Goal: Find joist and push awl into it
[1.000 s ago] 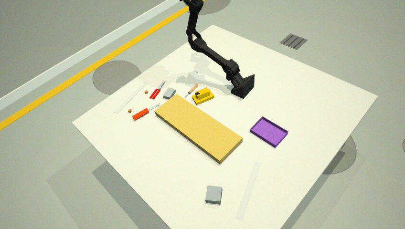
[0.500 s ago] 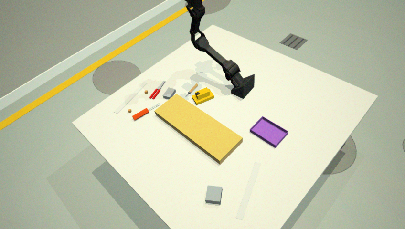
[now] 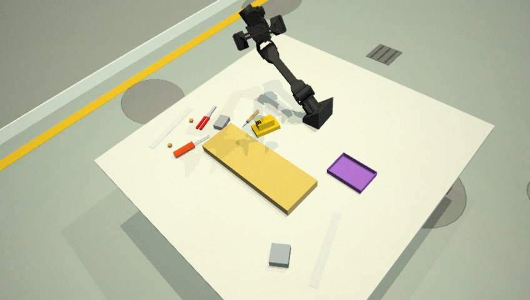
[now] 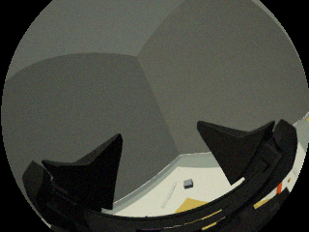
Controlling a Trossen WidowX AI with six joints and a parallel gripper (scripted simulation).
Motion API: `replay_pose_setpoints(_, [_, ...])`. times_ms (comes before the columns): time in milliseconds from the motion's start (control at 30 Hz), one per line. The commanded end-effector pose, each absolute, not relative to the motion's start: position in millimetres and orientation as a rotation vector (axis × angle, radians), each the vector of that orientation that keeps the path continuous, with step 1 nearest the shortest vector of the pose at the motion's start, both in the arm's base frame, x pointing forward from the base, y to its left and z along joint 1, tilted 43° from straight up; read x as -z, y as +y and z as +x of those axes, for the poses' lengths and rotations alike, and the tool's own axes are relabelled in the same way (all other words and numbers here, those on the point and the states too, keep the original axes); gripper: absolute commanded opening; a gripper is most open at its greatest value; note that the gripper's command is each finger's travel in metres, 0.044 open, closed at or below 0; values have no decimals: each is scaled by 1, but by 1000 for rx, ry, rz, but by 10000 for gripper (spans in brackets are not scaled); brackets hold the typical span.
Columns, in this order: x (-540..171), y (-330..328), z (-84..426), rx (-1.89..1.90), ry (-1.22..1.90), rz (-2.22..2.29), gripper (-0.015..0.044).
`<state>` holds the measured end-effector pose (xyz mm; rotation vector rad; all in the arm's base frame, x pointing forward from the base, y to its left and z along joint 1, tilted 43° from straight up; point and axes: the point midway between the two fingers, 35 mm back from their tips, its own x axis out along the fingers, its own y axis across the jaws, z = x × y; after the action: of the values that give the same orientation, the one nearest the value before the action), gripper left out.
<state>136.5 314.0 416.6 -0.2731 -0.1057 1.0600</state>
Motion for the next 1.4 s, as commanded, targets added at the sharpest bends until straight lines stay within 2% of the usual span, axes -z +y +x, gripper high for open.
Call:
replay_pose_setpoints(0, [-364, 285, 178, -872, 108, -302, 440])
replay_pose_setpoints(233, [-283, 214, 225, -517, 413, -334, 440])
replay_pose_setpoints(433, [-223, 133, 240, -170, 633, -354, 440])
replay_pose_setpoints(633, [-178, 47, 227, 198, 812, -381, 440])
replay_pose_setpoints(833, [-150, -33, 188, 569, 952, -433, 440])
replay_pose_setpoints(1367, [-147, -39, 186, 610, 965, -440, 440])
